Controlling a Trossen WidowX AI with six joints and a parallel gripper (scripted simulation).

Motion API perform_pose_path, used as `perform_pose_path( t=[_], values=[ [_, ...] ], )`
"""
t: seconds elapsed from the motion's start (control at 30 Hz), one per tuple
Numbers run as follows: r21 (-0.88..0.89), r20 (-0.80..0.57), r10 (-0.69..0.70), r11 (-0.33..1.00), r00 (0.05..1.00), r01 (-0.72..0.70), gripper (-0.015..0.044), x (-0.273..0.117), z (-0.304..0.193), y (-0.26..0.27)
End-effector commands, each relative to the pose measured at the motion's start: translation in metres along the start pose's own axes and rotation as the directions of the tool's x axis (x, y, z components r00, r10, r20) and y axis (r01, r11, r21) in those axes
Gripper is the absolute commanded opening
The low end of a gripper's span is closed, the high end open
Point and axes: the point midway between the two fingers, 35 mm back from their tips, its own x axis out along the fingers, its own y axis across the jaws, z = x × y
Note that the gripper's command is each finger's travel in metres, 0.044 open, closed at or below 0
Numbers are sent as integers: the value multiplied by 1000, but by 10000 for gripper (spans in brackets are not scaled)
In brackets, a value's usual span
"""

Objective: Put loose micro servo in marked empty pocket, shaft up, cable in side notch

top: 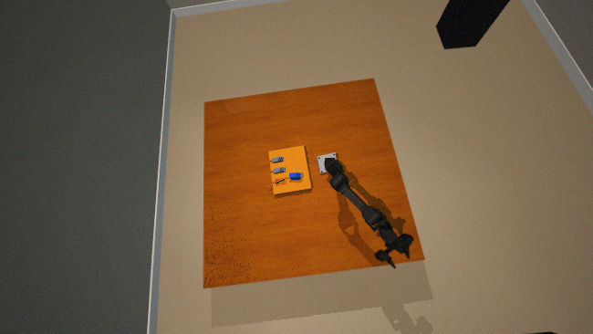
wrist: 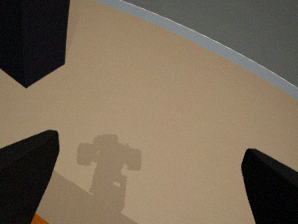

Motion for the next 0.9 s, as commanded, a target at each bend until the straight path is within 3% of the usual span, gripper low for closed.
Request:
perform_pose_path(
  t=[0.0,0.47,0.87],
  values=[
    [-2,-3,-1,1000,1000,1,374,1,-1,0],
    [-136,-204,-77,989,976,50,6,29,-81,-28],
    [-189,-362,-150,978,920,84,0,35,-148,-66]
  ],
)
